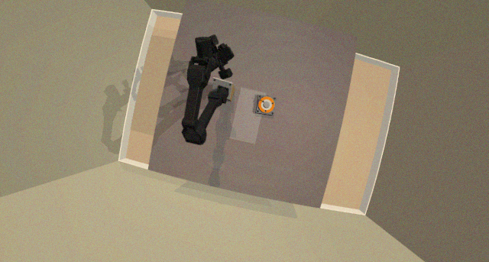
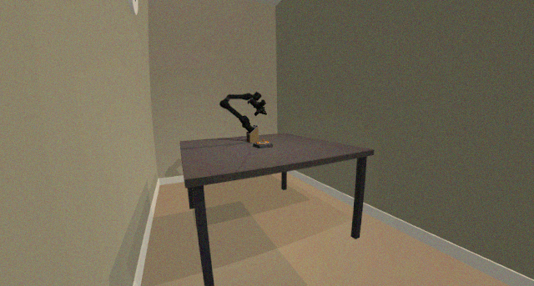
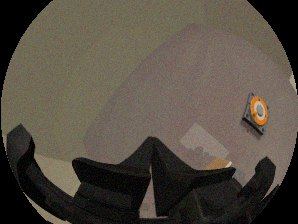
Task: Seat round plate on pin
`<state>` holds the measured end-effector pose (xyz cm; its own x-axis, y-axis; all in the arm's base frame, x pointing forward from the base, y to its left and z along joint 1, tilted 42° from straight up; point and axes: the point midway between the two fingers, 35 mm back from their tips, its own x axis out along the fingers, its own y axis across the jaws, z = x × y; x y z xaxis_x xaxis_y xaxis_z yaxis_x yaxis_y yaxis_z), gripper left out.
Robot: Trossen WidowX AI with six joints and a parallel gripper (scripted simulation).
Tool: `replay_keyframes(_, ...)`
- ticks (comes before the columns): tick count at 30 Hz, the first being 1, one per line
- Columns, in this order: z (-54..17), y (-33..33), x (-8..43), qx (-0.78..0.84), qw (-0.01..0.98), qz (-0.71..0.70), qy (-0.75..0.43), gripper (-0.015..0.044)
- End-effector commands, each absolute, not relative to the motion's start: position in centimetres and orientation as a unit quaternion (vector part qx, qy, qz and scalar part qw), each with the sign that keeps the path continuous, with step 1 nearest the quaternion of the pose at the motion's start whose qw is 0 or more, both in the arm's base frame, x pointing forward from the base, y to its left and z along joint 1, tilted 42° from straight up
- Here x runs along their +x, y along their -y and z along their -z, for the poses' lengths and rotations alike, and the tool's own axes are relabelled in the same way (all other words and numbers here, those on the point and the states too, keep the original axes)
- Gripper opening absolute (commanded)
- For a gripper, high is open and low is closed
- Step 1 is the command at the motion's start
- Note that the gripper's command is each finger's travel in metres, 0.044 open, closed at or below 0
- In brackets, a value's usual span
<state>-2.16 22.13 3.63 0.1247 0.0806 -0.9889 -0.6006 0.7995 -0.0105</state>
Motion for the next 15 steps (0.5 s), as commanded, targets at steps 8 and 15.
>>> replay_keyframes(8,-1.9,-20.4,8.8,-0.214,0.755,-0.078,-0.615,0.0000)
replay_keyframes(15,-0.8,-16.9,14.6,-0.232,0.749,0.018,-0.621,0.0000)
